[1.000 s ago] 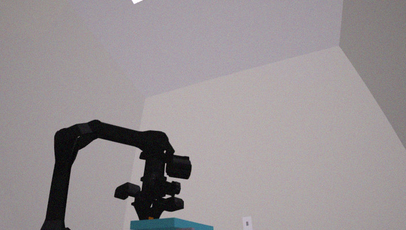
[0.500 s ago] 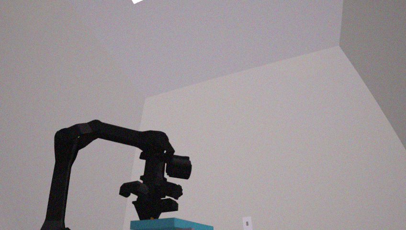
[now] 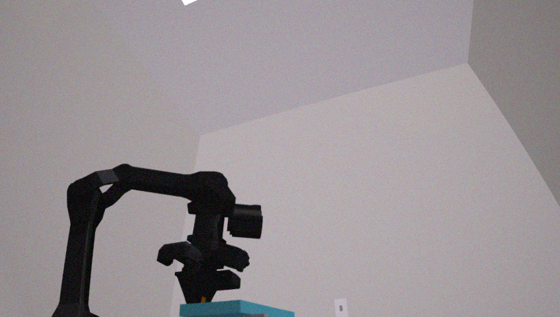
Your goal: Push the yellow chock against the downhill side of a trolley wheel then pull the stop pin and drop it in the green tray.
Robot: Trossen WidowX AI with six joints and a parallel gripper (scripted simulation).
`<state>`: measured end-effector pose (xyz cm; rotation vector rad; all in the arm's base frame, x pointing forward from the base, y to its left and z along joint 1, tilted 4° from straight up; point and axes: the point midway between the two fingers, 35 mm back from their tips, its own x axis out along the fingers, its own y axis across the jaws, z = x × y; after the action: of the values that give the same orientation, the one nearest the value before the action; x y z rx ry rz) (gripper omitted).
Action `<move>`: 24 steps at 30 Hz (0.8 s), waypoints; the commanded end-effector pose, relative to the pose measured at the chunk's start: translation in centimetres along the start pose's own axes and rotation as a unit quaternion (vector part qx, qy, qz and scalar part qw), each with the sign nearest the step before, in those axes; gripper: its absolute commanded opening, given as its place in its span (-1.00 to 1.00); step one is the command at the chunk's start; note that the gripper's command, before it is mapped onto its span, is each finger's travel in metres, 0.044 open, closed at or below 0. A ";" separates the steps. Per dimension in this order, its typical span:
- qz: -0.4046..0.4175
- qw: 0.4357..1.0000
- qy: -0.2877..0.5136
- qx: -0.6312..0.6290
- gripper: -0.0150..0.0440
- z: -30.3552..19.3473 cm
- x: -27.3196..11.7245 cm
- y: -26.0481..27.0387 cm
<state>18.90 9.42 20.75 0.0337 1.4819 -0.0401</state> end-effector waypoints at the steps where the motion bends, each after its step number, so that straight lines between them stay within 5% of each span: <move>1: 0.004 1.000 -0.003 -0.004 -0.49 0.2 0.0 -1.4; 24: -0.001 1.000 -0.004 -0.005 -0.49 2.1 0.7 -8.9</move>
<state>20.47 1.45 20.30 0.0248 1.4783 -0.0409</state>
